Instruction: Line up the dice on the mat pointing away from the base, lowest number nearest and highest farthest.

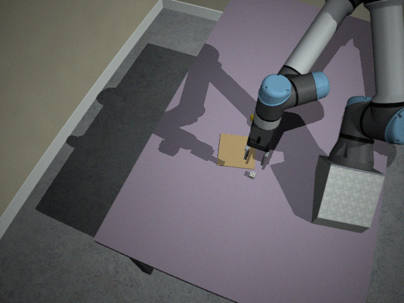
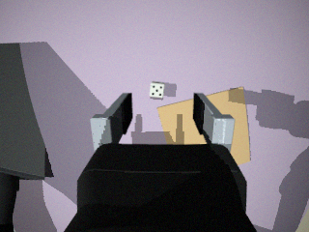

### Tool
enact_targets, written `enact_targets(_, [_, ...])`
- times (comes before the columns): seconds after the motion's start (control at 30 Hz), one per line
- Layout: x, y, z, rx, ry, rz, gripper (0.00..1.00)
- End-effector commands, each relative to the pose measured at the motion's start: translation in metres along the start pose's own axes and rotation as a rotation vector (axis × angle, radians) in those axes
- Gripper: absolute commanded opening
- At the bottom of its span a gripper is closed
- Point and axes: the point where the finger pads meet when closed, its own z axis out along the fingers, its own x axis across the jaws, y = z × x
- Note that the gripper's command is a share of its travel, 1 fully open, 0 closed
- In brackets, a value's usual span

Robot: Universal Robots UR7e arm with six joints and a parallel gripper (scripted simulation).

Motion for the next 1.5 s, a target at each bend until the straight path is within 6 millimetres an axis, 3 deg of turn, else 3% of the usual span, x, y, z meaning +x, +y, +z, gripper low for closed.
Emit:
enact_targets(0.0, [0.000,0.000,-0.002,0.000,0.000,0.000,1.00])
enact_targets(0.4, [0.000,0.001,-0.002,0.000,0.000,-0.002,1.00])
enact_targets(0.63, [0.004,0.014,-0.003,0.005,0.000,-0.026,1.00])
enact_targets(0.8, [0.011,0.048,-0.004,0.013,0.000,-0.085,1.00])
enact_targets(1.13, [0.012,0.149,0.000,0.014,0.004,-0.260,1.00])
enact_targets(1.2, [0.012,0.149,0.000,0.014,0.004,-0.260,1.00])
enact_targets(1.33, [0.005,0.182,0.003,0.007,0.003,-0.318,1.00])
enact_targets(1.47, [-0.001,0.203,0.005,0.000,0.001,-0.356,1.00])
